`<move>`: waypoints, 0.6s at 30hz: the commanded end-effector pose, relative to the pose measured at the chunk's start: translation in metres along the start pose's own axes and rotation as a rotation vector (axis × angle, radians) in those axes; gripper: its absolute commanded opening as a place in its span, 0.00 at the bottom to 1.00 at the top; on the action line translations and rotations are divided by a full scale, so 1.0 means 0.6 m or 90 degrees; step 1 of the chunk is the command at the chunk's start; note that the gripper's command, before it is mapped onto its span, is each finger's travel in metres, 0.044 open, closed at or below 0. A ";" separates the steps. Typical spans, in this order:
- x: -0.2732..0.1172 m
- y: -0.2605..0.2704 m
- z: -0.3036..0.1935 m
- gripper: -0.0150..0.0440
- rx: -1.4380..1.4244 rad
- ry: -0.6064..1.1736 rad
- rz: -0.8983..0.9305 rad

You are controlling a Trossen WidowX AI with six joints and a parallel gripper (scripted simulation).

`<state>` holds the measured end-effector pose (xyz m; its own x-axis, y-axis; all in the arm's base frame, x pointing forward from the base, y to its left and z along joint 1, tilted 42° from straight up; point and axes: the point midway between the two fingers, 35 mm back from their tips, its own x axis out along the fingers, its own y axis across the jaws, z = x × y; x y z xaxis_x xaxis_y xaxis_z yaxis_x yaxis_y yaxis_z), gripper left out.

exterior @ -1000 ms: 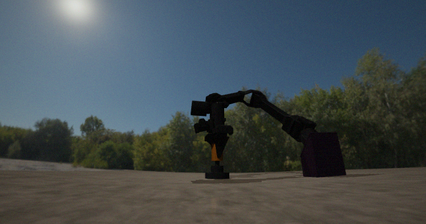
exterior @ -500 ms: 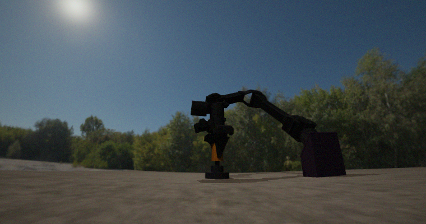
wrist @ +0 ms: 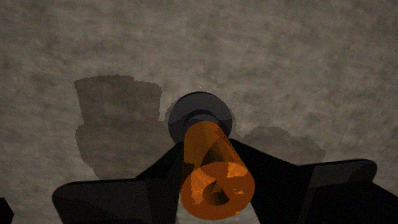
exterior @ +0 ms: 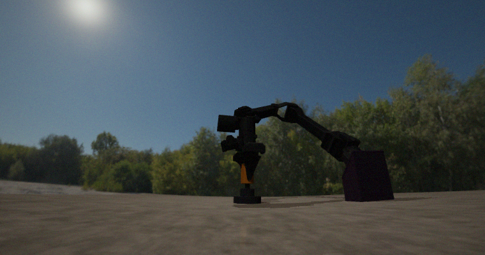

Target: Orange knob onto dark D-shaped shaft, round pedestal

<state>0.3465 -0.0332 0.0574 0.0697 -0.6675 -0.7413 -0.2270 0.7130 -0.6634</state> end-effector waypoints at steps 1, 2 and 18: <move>0.001 0.000 0.000 0.25 0.003 0.000 -0.003; 0.001 0.000 0.000 0.25 0.003 0.000 -0.003; 0.002 0.002 0.000 0.25 -0.016 0.000 -0.002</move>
<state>0.3464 -0.0332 0.0567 0.0699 -0.6684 -0.7405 -0.2527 0.7063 -0.6613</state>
